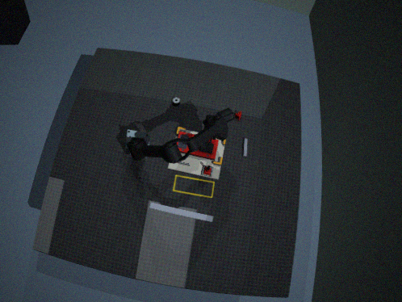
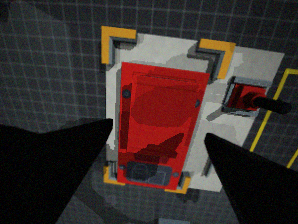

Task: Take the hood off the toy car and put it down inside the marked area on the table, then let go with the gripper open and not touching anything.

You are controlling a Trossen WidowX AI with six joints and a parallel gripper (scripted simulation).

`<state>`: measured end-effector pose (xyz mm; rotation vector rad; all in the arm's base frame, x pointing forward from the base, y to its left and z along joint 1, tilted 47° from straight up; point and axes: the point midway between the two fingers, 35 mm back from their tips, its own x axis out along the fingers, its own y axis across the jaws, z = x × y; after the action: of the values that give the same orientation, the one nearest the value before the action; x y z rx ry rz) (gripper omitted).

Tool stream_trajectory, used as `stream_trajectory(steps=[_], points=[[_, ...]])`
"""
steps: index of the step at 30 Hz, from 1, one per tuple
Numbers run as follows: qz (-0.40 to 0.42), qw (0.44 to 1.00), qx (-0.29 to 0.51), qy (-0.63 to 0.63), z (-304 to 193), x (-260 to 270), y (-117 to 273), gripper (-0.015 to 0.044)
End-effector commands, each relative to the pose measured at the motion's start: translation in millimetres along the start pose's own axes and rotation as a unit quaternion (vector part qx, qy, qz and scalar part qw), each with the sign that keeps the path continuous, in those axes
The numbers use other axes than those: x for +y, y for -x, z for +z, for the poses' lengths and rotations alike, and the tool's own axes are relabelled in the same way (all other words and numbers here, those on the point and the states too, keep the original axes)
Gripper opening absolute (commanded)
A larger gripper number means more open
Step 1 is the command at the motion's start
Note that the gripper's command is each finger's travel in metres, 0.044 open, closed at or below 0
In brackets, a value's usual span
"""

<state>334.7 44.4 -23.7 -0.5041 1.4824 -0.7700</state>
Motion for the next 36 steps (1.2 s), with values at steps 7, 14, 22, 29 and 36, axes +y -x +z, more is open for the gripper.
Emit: stream_trajectory(steps=[7,14,22,29,36], points=[[-0.002,1.0,-0.002,0.003,-1.2,-0.3,-9.4,0.044],[-0.002,1.0,-0.002,0.003,-1.8,-0.9,-16.0,0.044],[-0.002,1.0,-0.002,0.003,-2.3,-1.3,-21.1,0.044],[-0.002,1.0,-0.002,0.003,-2.2,-1.3,-24.3,0.044],[-0.002,1.0,-0.002,0.003,-2.1,-1.3,-27.8,0.044]])
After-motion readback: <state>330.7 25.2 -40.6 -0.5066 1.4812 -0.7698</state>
